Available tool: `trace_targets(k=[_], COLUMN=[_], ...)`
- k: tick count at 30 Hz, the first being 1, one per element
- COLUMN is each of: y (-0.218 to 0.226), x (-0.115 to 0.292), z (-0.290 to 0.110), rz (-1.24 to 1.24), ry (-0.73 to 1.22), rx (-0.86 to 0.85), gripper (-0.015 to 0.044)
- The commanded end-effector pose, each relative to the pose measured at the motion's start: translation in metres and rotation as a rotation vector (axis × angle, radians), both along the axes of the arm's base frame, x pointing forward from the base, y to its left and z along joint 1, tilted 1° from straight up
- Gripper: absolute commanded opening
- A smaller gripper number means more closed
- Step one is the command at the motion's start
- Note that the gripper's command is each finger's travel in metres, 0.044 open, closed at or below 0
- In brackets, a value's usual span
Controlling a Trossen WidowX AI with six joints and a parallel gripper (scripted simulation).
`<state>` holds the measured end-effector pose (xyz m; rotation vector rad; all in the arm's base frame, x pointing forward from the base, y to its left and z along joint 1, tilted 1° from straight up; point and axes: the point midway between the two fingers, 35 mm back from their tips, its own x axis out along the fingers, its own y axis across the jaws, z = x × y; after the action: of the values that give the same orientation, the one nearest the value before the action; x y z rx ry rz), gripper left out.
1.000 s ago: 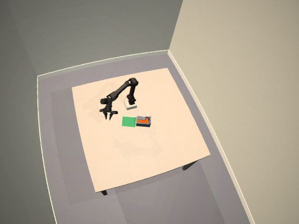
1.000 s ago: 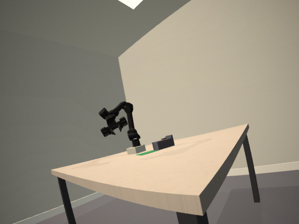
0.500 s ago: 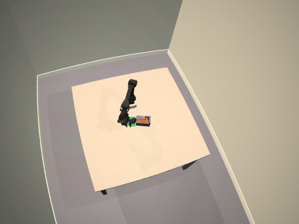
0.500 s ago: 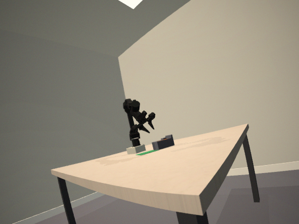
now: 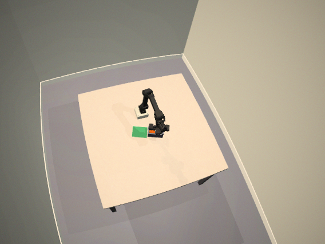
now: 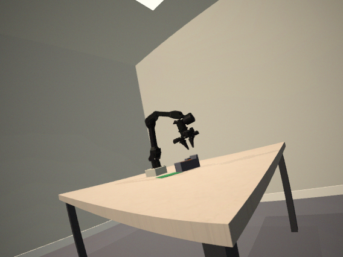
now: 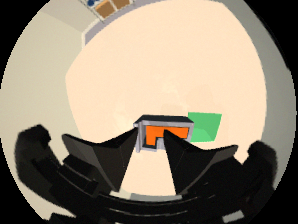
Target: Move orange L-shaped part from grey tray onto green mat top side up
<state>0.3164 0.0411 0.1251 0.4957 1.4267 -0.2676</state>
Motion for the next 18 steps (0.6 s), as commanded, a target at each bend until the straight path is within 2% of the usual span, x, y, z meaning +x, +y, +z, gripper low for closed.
trace_targets(k=[1, 4, 9, 16, 18], y=[0.038, 0.06, 0.062, 0.062, 0.061], x=[-0.015, -0.027, -0.027, -0.025, -0.025], z=[0.004, 0.006, 0.004, -0.06, -0.068], rz=[0.04, 0.07, 0.072, 0.072, 0.072], ry=[0.067, 0.101, 0.103, 0.103, 0.103], rx=[-0.071, -0.124, -0.128, -0.128, -0.128], gripper=[0.018, 0.018, 0.018, 0.018, 0.018])
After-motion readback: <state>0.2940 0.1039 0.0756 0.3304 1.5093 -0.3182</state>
